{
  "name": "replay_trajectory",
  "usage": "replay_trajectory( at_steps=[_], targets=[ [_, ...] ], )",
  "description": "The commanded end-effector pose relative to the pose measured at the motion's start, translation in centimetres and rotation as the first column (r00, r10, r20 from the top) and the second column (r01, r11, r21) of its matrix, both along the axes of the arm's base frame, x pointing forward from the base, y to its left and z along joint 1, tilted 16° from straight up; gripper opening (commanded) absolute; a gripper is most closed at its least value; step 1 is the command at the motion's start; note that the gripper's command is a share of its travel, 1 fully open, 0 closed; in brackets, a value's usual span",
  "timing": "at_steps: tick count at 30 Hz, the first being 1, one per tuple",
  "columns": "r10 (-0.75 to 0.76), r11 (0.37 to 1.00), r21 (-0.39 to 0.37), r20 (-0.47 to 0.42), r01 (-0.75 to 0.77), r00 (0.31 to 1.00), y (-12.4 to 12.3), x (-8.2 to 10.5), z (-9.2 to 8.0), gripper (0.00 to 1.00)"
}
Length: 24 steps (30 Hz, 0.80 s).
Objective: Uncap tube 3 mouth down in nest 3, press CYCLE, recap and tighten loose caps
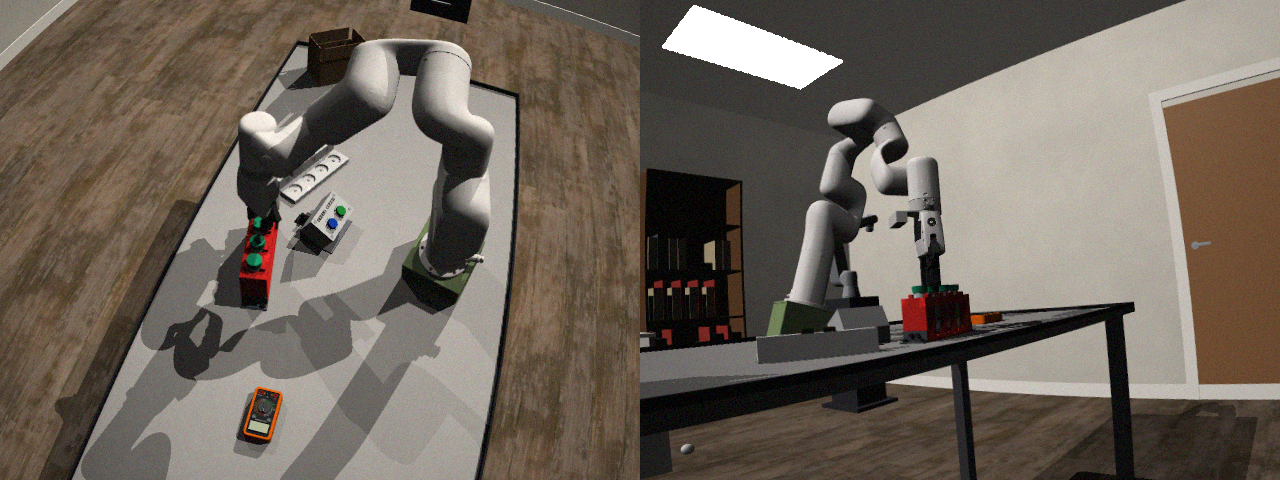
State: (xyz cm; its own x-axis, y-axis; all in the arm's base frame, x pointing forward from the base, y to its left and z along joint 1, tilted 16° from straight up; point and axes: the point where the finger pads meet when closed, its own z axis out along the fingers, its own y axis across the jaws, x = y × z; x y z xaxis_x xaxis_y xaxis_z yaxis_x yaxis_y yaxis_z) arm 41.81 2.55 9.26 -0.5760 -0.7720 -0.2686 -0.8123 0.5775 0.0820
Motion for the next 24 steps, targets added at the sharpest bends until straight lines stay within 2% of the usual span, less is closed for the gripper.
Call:
replay_trajectory(
  at_steps=[1,19,20,24],
  targets=[
    [-0.001,1.000,0.000,0.004,0.001,1.000,0.00,0.14,-0.06,0.46],
    [-0.001,1.000,0.000,0.004,0.001,1.000,0.17,0.20,-0.68,0.46],
    [-0.001,1.000,0.000,0.004,0.001,1.000,0.17,0.20,-0.68,0.00],
    [-0.001,1.000,0.000,0.004,0.001,1.000,0.17,0.21,-0.68,0.00]
  ],
)
